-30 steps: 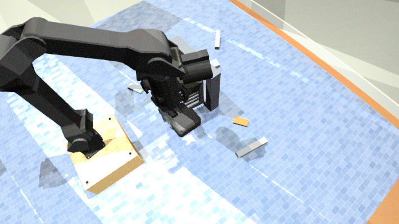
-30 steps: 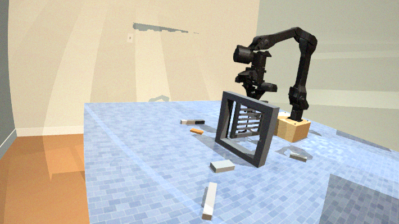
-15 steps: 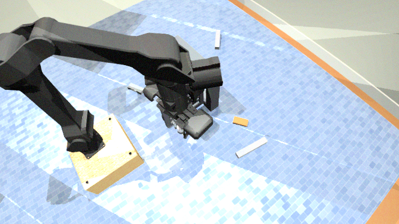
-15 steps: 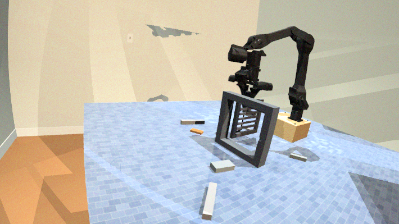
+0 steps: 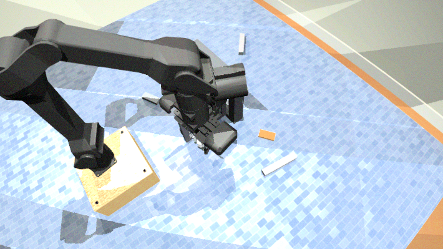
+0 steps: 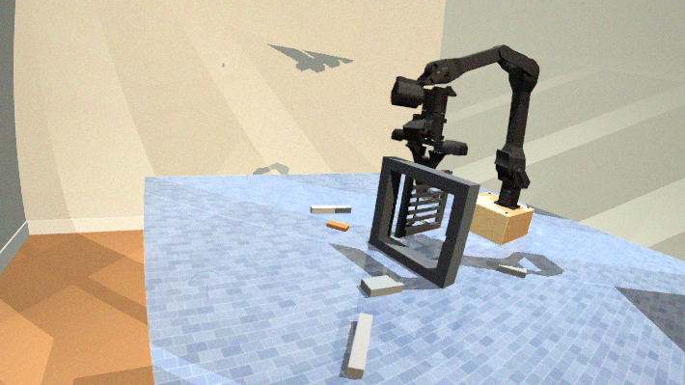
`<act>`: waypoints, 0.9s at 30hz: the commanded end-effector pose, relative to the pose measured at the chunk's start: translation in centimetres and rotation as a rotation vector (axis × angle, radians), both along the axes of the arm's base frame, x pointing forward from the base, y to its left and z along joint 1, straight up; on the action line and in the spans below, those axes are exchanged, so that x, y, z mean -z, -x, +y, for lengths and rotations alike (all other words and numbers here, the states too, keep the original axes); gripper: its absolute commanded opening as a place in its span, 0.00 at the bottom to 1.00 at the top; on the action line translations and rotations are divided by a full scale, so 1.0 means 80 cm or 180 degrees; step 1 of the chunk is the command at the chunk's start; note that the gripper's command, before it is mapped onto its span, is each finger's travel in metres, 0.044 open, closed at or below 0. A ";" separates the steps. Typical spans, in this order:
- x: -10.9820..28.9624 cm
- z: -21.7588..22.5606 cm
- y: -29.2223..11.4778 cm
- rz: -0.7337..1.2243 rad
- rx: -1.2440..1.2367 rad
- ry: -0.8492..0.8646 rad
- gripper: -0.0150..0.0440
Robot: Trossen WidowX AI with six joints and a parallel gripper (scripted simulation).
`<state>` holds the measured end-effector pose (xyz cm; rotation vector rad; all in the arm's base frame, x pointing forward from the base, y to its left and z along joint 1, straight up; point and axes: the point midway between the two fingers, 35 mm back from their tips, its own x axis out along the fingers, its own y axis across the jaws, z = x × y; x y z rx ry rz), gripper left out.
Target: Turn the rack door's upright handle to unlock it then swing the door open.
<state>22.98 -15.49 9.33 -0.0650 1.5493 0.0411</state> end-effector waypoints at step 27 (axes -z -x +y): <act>-0.030 0.000 -0.001 0.0010 -0.0049 -0.0017 0.75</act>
